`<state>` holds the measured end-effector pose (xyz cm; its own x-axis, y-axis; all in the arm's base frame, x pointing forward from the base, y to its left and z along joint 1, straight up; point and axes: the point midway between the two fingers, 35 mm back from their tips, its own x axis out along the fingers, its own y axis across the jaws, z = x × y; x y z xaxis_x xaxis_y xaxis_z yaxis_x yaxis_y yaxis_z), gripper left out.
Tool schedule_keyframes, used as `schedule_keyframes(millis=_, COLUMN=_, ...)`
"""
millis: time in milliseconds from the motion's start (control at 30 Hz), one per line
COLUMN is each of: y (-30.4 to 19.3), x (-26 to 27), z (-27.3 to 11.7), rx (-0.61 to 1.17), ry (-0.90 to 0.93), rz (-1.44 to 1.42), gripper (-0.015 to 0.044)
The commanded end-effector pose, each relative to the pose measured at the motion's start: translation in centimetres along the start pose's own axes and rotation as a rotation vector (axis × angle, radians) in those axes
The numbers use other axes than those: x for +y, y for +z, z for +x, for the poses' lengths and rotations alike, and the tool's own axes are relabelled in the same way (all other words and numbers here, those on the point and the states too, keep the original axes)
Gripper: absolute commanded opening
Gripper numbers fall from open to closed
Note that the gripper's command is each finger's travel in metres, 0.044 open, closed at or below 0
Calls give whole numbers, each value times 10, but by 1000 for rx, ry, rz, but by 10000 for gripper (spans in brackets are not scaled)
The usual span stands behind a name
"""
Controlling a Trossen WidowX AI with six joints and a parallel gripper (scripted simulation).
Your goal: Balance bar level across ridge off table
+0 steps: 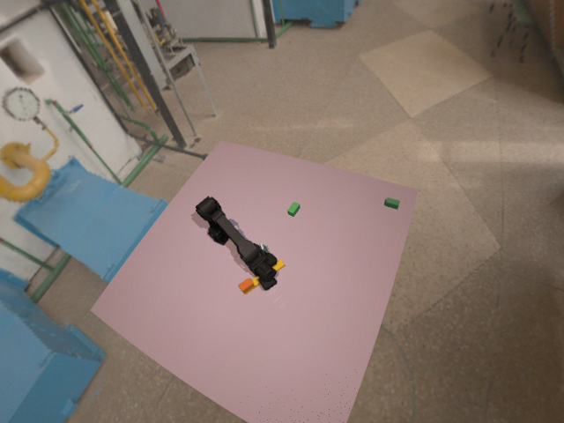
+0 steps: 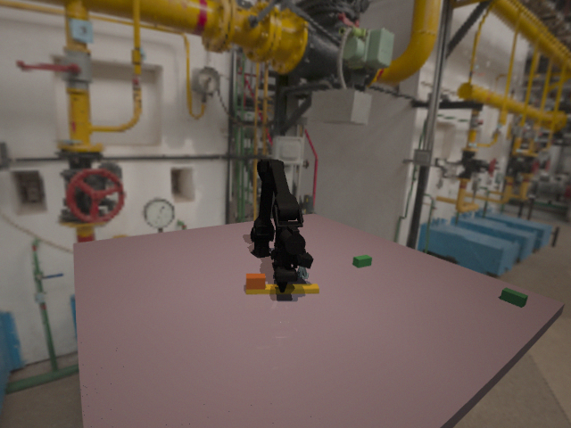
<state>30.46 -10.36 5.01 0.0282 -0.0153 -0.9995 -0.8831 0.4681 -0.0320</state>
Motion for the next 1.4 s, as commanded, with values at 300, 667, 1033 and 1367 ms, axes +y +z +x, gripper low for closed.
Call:
schedule_keyframes(millis=300, y=1, x=-3, z=-23, rx=-1, ry=-1, rz=-1, gripper=0)
schedule_keyframes(millis=667, y=1, x=-5, z=-51, rx=-3, ry=-1, rz=-3, gripper=0)
schedule_keyframes(millis=1033, y=1, x=-3, z=-80, rx=-5, ry=-1, rz=-4, gripper=0)
schedule_keyframes(millis=1367, y=1, x=0, z=-99, rx=-6, ry=-1, rz=-4, gripper=0)
